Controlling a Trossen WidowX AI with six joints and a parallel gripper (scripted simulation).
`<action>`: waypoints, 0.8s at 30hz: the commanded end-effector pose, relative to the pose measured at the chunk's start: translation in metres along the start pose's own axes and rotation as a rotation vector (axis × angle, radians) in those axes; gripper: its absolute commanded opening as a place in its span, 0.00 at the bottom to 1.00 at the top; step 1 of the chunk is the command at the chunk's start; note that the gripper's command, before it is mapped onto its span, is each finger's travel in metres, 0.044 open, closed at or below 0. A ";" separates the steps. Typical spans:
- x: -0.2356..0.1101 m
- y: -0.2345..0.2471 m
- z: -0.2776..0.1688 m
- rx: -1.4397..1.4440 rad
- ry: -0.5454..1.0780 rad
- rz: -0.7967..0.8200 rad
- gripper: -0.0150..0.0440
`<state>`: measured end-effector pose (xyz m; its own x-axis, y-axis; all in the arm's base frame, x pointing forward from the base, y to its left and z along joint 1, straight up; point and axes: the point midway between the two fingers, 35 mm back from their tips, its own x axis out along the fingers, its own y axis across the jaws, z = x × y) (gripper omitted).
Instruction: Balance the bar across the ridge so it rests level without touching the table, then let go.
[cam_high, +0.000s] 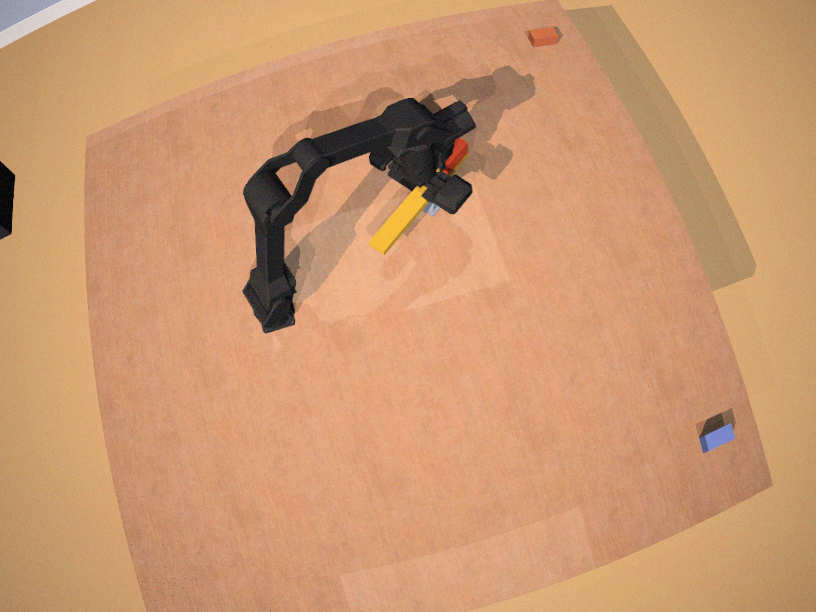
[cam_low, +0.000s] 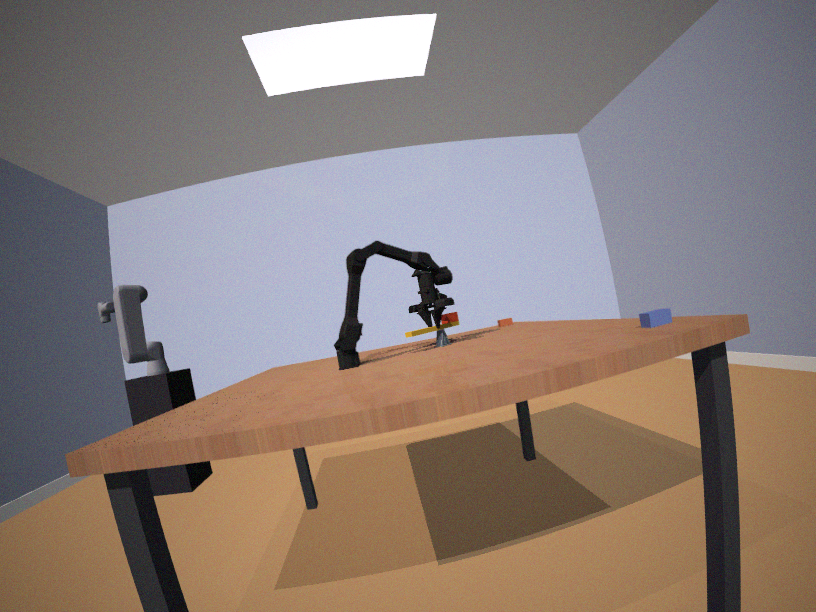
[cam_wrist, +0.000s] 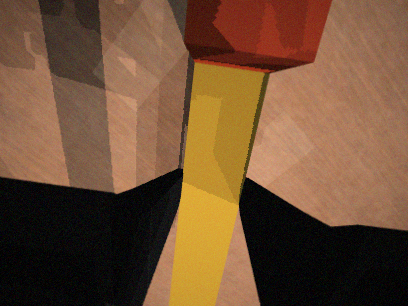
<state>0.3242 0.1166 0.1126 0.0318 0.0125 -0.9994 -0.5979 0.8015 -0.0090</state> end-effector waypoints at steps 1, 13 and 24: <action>0.000 0.000 0.000 0.000 0.000 0.000 0.25; 0.000 0.000 0.000 0.000 0.000 0.000 0.25; 0.000 0.000 0.000 0.000 0.000 0.000 0.48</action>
<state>0.3242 0.1166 0.1126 0.0319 0.0125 -0.9994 -0.5980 0.8015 -0.0091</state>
